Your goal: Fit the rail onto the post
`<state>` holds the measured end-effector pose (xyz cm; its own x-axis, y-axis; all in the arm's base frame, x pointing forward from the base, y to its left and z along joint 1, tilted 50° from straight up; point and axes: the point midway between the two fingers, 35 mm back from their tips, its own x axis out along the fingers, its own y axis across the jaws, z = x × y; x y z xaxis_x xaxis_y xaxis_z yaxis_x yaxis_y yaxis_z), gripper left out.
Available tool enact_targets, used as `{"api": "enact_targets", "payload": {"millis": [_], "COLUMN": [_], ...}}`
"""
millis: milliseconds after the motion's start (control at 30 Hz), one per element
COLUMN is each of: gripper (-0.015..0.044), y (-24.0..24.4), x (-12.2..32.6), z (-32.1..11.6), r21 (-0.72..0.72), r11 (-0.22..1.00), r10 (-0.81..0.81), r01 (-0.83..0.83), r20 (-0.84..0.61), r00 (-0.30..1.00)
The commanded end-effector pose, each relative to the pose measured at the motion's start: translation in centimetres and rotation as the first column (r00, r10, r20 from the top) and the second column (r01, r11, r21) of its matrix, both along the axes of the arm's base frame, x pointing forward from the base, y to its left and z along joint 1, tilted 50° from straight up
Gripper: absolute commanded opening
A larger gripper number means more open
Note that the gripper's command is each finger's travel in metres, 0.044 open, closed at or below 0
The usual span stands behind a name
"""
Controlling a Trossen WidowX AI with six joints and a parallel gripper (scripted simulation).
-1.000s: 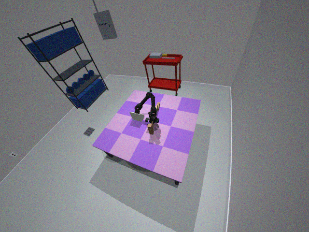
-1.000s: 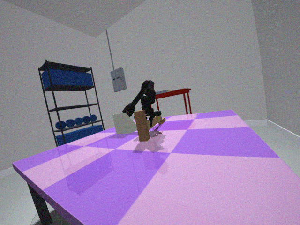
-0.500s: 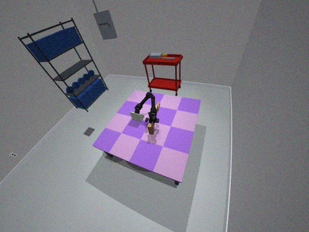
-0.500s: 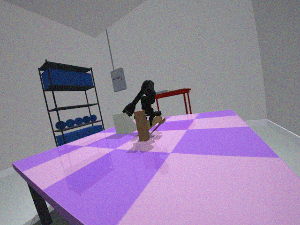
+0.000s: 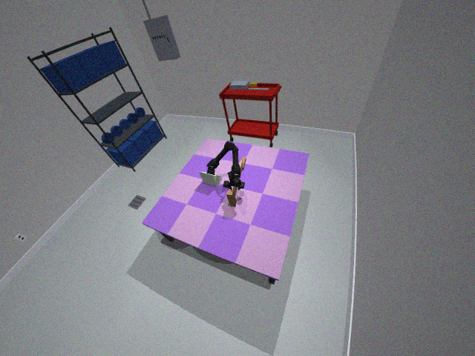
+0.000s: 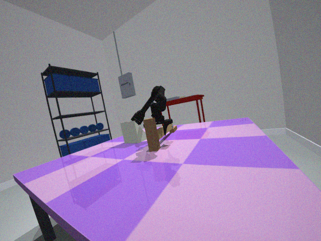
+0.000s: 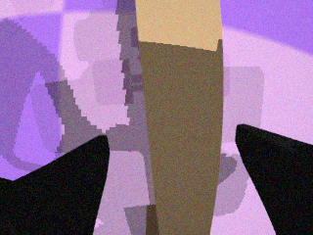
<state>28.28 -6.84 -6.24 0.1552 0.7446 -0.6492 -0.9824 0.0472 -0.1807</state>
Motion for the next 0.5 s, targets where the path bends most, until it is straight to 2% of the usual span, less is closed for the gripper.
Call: {"api": "enact_targets", "payload": {"millis": [0,233,367,467], "gripper": [0.044,0.044,0.044,0.044], "y": [0.0,0.0,-0.2,-0.2], "x": [0.0,0.0,-0.8,-0.8], "z": [0.0,0.2,3.9,4.2], "r21": [0.0,-0.001,-0.007,-0.008], "r11": [1.0,1.0,1.0,1.0], "r10": [0.0,0.0,-0.005,-0.006], "r01": [0.0,0.0,0.005,0.006], "r20": [0.001,0.002,0.009,0.009], "r00": [1.0,1.0,1.0,1.0]}}
